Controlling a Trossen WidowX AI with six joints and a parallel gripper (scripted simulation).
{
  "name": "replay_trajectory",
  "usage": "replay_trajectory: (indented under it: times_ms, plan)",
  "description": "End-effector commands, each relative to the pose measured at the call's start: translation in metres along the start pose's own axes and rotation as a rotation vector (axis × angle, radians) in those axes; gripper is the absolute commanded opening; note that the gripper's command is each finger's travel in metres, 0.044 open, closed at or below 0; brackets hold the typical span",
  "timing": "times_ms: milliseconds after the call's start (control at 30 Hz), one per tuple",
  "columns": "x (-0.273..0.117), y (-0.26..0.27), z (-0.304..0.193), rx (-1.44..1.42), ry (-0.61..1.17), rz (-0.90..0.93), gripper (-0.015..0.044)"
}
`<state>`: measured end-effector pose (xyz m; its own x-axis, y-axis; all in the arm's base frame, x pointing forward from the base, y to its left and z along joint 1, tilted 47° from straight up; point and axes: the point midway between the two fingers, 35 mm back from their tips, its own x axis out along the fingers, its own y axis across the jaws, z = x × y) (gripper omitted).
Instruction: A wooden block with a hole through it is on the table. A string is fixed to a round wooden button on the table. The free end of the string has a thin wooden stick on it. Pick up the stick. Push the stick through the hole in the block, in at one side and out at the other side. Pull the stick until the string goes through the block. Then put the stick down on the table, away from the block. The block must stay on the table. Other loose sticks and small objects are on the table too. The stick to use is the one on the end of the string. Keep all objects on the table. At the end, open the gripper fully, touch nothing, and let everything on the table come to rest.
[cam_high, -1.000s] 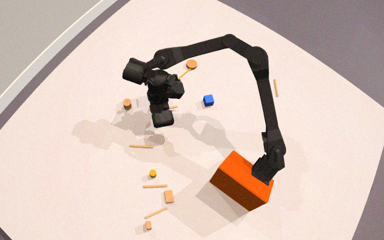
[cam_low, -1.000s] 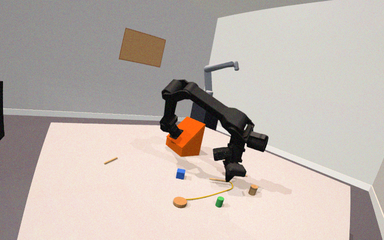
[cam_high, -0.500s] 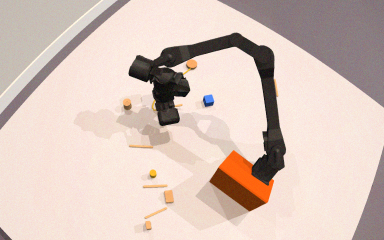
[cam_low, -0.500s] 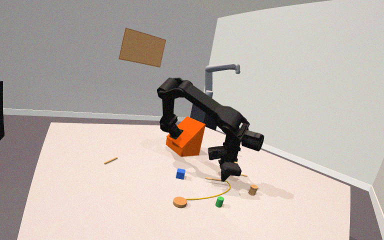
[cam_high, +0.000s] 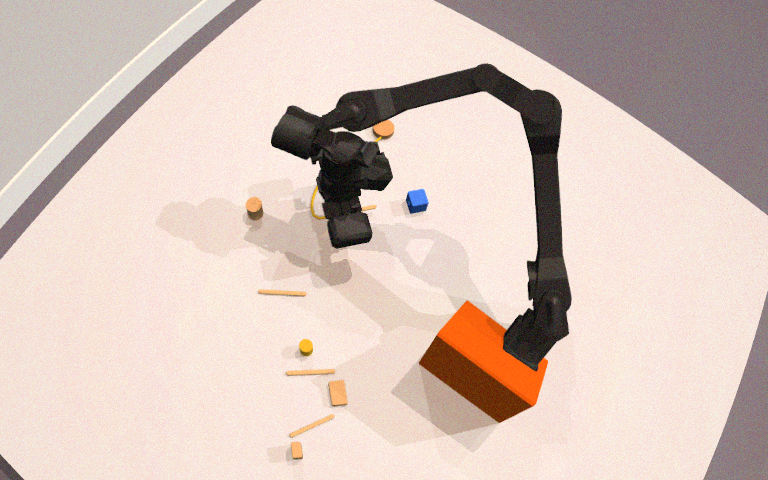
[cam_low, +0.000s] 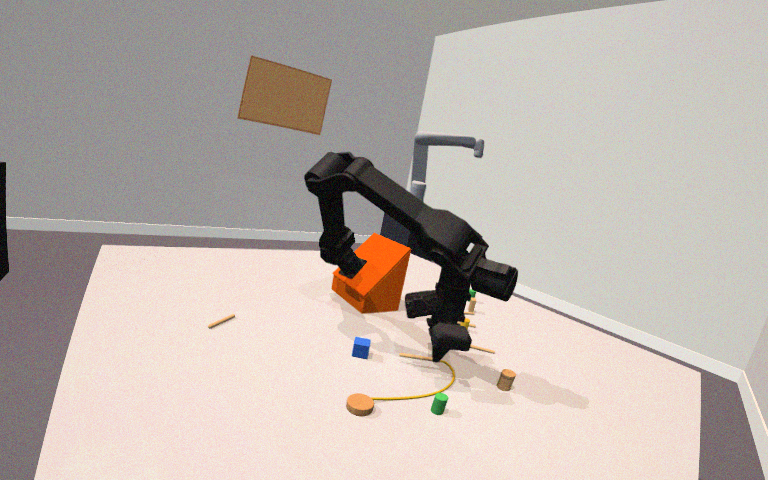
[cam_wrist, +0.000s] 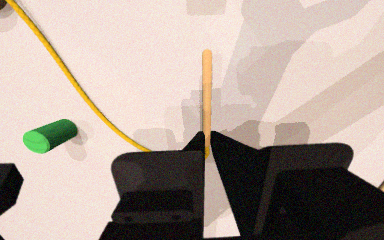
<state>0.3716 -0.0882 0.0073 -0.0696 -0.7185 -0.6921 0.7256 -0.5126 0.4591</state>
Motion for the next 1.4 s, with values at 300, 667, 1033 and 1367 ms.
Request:
replay_trajectory:
  times_ms: [300, 667, 1033, 1367]
  plan:
    - [0.002, 0.0, 0.019, -0.004, -0.006, 0.001, 0.0]
    - [0.002, -0.001, 0.034, -0.004, -0.007, 0.001, 0.0]
    - [0.002, -0.003, 0.048, -0.005, -0.008, 0.002, 0.0]
    - [0.003, -0.004, 0.058, -0.005, -0.005, 0.002, 0.0]
